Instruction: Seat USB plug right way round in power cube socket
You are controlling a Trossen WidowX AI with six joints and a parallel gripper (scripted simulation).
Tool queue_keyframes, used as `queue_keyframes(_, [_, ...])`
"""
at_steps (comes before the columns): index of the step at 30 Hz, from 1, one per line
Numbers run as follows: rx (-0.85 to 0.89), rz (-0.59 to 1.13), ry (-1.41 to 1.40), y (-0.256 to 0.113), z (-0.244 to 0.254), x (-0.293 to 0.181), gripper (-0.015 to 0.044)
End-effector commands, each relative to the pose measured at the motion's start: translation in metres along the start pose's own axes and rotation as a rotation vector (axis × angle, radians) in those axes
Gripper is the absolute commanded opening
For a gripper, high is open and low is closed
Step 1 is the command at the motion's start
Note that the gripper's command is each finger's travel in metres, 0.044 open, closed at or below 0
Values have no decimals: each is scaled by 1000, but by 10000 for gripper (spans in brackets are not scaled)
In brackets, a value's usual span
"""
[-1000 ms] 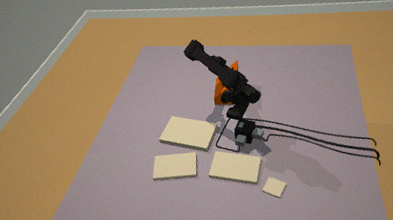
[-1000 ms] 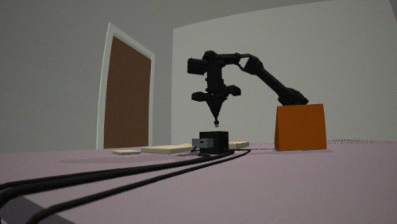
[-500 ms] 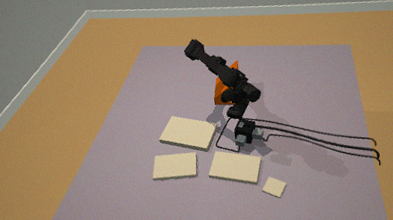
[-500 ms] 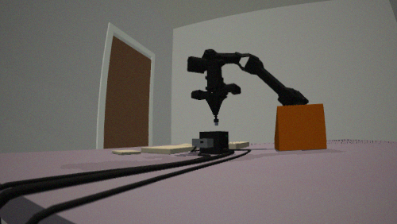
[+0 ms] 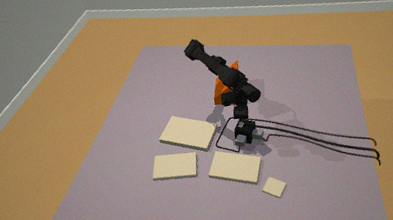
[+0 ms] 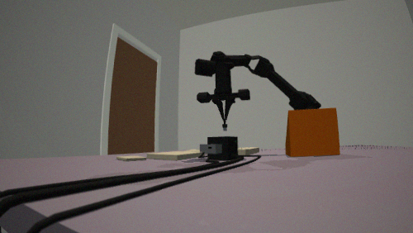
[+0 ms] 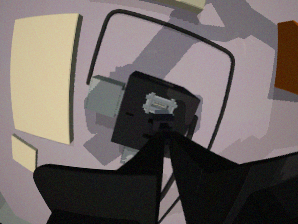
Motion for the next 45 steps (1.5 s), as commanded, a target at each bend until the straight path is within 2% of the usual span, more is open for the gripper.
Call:
queue_keyframes(1, [0,1,-114,0,0,0,0])
queue_keyframes(45, [1,1,-1265,0,0,0,0])
Point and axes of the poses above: the point midway between the two fingers, 35 mm back from their tips, its own y axis out along the fingers, its own z axis across the jaws, x = y × z, the point moved 6 cm from there along -y, back along the fingers, and after that the axes turned 6 degrees about y, right-handed, at the moved point
